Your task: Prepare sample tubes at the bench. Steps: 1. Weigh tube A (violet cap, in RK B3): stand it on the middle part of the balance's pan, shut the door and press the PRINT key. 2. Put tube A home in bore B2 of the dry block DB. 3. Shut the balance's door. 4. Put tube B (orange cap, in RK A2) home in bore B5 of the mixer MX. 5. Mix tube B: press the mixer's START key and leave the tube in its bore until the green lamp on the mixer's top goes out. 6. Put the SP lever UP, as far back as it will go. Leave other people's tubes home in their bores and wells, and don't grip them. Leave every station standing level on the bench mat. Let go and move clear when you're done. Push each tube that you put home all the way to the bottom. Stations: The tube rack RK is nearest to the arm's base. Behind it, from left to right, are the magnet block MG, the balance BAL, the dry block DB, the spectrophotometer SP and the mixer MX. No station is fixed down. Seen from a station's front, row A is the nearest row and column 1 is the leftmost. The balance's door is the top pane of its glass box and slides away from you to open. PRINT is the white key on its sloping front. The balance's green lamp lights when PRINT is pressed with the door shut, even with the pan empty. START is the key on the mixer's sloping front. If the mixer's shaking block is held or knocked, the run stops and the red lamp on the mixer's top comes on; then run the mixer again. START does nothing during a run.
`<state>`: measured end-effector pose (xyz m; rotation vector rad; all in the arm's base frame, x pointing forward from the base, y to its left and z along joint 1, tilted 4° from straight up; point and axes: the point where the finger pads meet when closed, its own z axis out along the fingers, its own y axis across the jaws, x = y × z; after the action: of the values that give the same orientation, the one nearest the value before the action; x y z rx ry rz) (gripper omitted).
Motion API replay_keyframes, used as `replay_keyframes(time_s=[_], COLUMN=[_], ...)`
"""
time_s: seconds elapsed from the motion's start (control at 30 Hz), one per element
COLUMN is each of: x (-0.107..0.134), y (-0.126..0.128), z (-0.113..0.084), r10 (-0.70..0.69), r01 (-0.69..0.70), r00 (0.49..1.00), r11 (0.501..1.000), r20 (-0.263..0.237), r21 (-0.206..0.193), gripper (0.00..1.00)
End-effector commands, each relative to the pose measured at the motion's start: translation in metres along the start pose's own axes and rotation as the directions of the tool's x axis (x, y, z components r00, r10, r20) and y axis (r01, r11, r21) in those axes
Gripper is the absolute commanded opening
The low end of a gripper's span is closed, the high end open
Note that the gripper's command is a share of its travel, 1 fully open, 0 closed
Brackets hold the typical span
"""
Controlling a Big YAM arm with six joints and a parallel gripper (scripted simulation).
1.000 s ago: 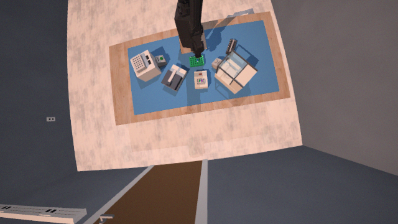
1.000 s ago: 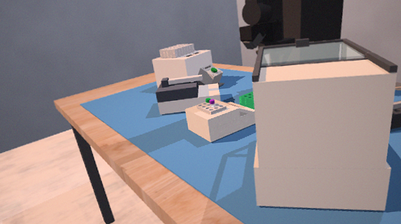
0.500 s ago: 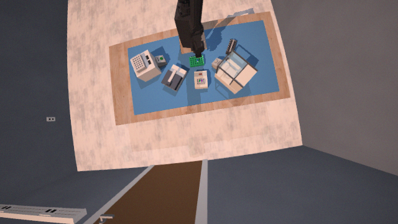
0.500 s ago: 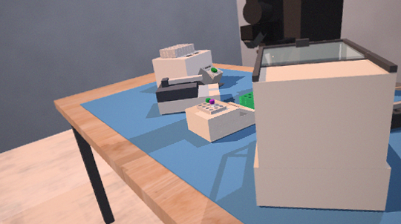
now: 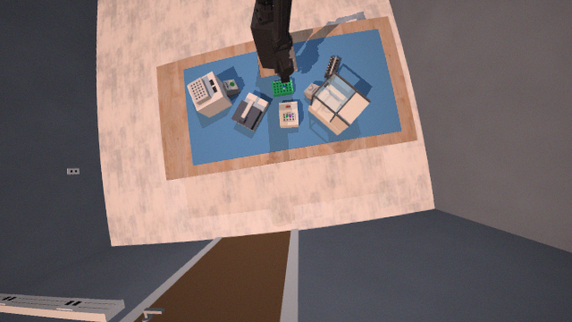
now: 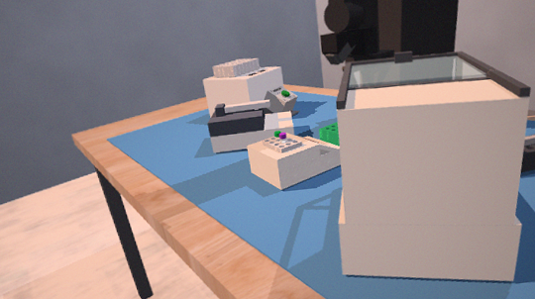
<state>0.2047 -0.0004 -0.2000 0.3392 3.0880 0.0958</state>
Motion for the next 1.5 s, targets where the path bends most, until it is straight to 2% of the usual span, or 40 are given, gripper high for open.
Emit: replay_keyframes(time_s=[0.0, 0.9, 0.93, 0.97, 1.0, 1.47], x=[0.011, 0.011, 0.013, 0.004, 0.002, 0.002], y=[0.002, 0.002, 0.001, 0.003, 0.003, 0.003], z=[-0.004, -0.004, 0.002, 0.005, 0.007, 0.027], r10=[0.001, 0.001, 0.002, 0.000, 0.000, 0.000], r01=[-0.001, -0.001, -0.002, 0.000, 0.000, 0.000], r00=[1.000, 1.000, 0.999, 1.000, 1.000, 1.000], r11=[1.000, 1.000, 1.000, 1.000, 1.000, 1.000], r20=[-0.023, -0.023, -0.033, -0.008, -0.004, -0.005], r21=[0.001, 0.001, 0.003, -0.001, -0.002, -0.002], gripper=[0.36, 0.36, 0.36, 0.36, 0.36, 0.36])
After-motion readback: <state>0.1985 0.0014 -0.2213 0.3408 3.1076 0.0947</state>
